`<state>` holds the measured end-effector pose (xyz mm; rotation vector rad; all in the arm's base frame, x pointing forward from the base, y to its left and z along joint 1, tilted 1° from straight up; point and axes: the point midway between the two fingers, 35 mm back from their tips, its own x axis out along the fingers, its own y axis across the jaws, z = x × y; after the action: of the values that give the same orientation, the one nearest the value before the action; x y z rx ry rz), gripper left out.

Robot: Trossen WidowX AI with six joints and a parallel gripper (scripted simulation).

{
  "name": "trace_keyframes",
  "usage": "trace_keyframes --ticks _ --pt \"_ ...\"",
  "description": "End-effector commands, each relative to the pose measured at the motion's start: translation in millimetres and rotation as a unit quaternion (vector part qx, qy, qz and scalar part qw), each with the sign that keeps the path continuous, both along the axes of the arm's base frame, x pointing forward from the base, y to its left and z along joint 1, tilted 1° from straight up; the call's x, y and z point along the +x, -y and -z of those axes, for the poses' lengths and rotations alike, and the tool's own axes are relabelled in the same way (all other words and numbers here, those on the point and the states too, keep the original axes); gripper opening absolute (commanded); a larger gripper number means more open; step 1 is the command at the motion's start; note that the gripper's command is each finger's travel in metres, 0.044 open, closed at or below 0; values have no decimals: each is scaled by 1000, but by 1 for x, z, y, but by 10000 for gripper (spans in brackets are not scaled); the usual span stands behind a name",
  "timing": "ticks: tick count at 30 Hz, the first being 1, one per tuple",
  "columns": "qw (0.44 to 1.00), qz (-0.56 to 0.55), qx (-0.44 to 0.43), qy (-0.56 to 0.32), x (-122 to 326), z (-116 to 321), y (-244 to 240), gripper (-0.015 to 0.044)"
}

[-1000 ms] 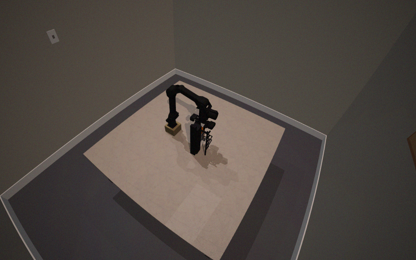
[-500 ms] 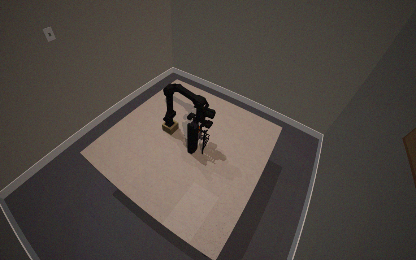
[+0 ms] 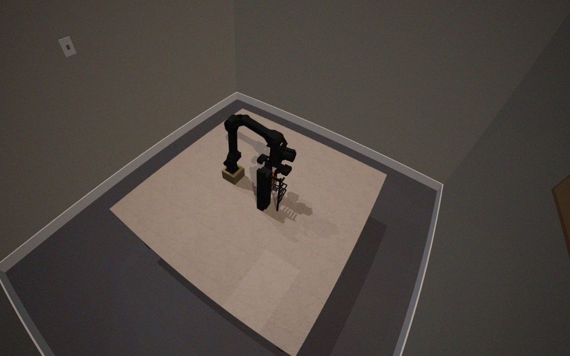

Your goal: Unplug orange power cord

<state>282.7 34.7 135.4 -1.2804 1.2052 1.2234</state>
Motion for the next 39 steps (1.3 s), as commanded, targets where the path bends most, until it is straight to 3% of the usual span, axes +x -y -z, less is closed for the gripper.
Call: trace_keyframes --ticks 1,21,27,39 --pt "1000 -8 21 1 0 -2 -21 0" --pt "1000 -9 21 0 -4 -5 -54 0" --pt "1000 -1 17 -7 -6 -1 -40 157" --pt "1000 -9 20 0 -6 -11 -41 160"
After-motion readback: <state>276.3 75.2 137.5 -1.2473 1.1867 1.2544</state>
